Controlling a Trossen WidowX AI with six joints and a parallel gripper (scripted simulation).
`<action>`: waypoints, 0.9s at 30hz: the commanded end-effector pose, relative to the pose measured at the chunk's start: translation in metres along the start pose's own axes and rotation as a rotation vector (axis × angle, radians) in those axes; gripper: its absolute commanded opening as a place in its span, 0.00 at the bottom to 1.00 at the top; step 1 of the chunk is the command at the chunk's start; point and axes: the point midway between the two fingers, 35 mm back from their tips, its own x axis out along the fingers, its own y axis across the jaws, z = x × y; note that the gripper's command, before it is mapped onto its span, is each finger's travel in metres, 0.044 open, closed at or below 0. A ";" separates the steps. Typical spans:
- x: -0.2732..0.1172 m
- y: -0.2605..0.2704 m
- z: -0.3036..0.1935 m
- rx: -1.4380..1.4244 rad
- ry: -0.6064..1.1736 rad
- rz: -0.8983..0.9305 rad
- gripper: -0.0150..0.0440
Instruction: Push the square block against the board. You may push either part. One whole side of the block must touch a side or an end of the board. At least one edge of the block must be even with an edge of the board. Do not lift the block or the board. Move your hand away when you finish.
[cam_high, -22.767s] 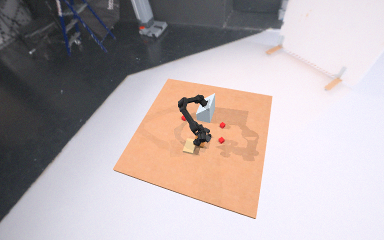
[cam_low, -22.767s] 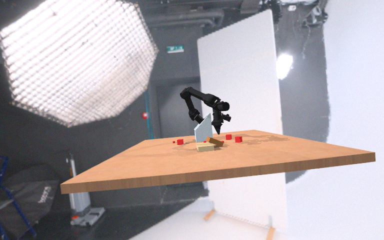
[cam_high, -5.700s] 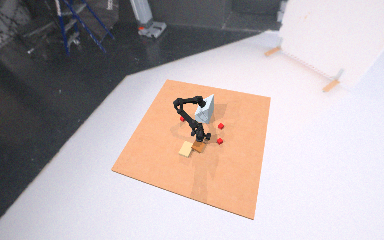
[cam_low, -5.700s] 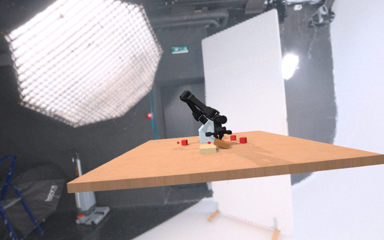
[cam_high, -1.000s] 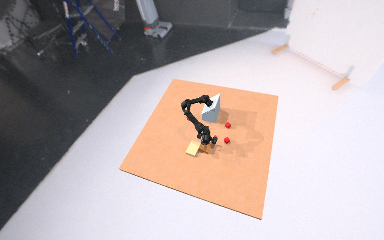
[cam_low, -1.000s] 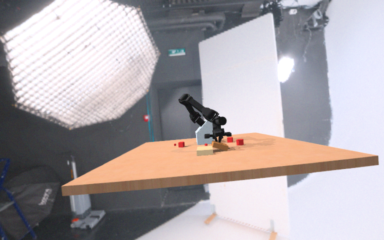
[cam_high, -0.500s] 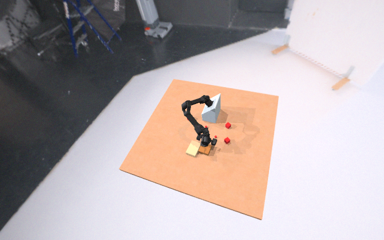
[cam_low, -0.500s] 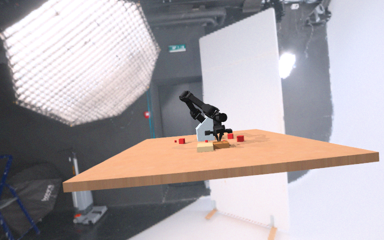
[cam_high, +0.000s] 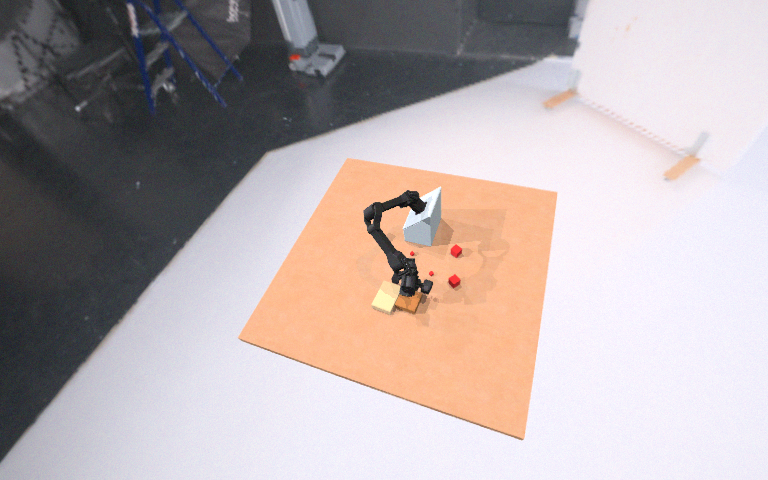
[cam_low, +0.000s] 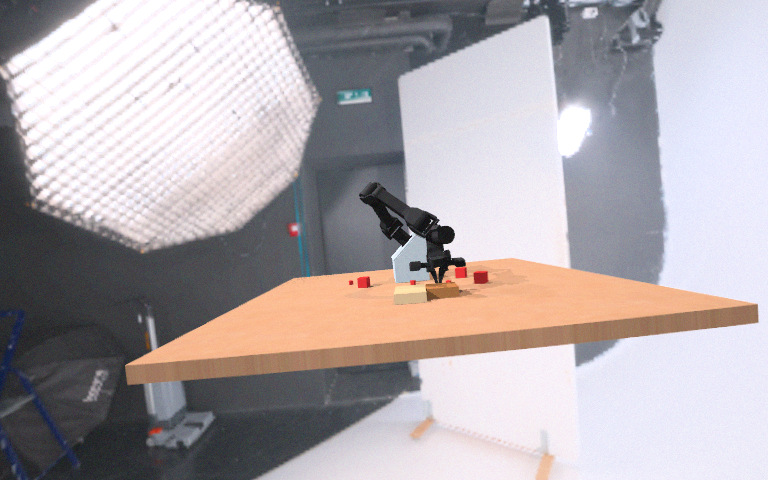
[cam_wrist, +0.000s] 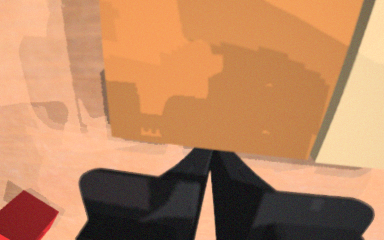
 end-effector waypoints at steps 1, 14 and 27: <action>0.003 -0.001 0.003 0.001 0.003 -0.004 0.25; 0.003 0.000 -0.015 0.001 0.003 -0.003 0.25; 0.003 0.001 -0.036 0.000 0.004 -0.003 0.25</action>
